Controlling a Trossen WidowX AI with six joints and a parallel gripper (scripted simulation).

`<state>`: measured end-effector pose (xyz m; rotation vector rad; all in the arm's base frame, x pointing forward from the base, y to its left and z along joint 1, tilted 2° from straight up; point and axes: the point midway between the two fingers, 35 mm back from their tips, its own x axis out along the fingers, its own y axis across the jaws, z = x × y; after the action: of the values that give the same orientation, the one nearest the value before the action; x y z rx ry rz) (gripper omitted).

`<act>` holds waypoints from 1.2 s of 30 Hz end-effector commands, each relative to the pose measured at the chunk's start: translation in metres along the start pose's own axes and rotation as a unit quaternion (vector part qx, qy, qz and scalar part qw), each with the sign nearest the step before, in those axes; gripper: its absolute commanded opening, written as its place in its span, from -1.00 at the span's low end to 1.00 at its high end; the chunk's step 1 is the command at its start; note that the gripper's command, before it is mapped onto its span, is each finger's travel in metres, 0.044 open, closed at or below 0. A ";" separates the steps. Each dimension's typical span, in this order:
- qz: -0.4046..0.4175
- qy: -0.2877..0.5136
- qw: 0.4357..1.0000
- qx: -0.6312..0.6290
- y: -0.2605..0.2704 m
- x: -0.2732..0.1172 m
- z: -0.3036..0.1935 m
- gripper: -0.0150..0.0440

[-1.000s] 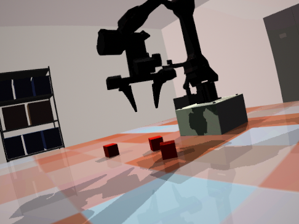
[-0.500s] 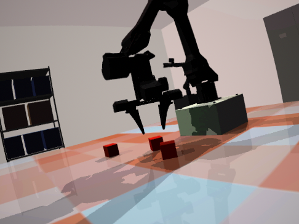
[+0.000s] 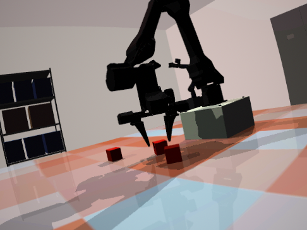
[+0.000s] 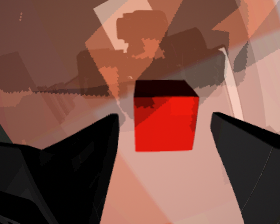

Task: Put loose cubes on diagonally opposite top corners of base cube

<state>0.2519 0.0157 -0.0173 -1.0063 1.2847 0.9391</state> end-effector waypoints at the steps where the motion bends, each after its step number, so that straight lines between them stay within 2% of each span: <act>1: 0.002 -0.002 1.000 0.001 0.001 0.006 0.000 0.41; 5: 0.002 -0.002 1.000 0.001 0.001 0.010 0.000 0.41; 11: 0.002 -0.002 1.000 0.001 0.001 0.010 0.000 -0.13; 17: 0.002 -0.002 1.000 0.001 0.000 0.006 0.001 -0.14; 36: 0.001 -0.002 1.000 0.001 -0.006 -0.051 0.003 -0.14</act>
<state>0.2537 0.0159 0.0250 -1.0031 1.2931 0.9450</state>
